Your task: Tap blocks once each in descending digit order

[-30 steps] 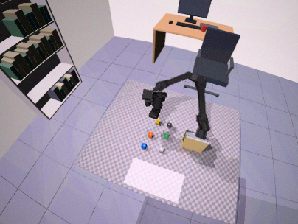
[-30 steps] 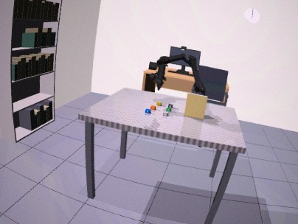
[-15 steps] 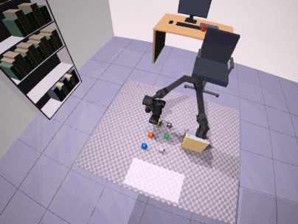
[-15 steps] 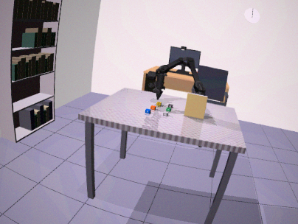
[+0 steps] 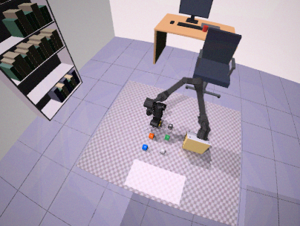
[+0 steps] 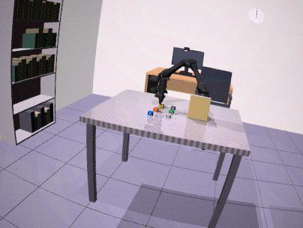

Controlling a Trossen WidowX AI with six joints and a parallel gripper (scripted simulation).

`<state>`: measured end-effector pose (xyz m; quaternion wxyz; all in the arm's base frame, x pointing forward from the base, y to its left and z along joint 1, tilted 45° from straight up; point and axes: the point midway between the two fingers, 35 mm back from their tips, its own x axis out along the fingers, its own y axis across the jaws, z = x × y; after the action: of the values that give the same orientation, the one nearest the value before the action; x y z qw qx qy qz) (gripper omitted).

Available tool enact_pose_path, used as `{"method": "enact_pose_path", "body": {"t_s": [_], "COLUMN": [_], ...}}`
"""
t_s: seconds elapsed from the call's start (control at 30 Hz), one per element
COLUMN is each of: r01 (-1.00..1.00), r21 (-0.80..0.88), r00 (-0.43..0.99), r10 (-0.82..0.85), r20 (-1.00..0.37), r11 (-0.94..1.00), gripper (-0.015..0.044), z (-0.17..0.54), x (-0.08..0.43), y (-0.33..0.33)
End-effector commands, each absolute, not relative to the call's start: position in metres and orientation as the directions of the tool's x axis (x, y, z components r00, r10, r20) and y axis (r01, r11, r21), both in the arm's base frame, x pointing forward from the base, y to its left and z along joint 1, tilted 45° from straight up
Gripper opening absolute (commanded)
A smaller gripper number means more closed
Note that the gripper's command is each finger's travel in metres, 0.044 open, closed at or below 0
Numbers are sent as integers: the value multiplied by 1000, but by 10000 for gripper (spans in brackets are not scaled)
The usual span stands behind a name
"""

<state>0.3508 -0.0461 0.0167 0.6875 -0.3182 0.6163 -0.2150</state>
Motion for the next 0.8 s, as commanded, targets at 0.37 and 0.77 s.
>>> {"method": "enact_pose_path", "body": {"t_s": [0.37,0.77], "r01": [-115,-173], "r21": [-695,-647], "r00": [144,130], "r10": [-680,-634], "r20": [-719,-762], "r11": [710,742], "gripper": [99,400], "z": [28,-69], "x": [344,273], "y": [-13,165]}}
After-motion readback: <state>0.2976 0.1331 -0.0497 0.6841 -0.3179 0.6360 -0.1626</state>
